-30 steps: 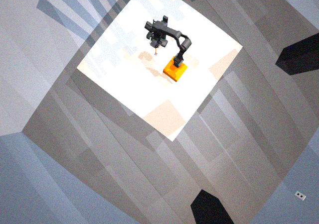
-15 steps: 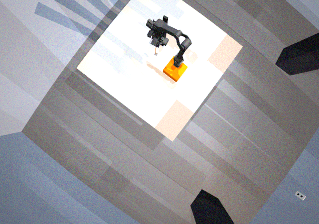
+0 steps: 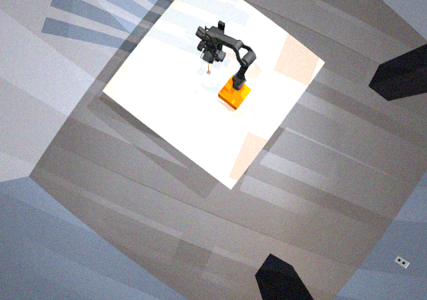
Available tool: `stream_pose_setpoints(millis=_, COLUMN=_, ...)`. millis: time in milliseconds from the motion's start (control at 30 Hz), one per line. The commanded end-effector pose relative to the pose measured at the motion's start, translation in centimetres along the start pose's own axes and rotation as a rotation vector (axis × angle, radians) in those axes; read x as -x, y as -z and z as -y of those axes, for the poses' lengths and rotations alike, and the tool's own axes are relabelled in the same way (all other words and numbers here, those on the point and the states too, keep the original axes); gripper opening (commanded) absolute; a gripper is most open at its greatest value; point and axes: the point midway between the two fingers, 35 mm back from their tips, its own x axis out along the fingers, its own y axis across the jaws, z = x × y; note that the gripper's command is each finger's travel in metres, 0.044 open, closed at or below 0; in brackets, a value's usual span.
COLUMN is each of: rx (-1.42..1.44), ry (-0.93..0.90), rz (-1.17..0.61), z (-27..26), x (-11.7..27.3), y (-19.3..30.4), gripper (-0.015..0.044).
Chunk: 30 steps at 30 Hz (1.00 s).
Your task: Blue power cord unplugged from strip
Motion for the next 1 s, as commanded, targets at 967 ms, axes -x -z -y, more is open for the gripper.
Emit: stream_pose_setpoints(millis=967, rx=0.001, ry=0.004, rz=0.003, z=0.3, x=0.0, y=-3.2, gripper=0.0000)
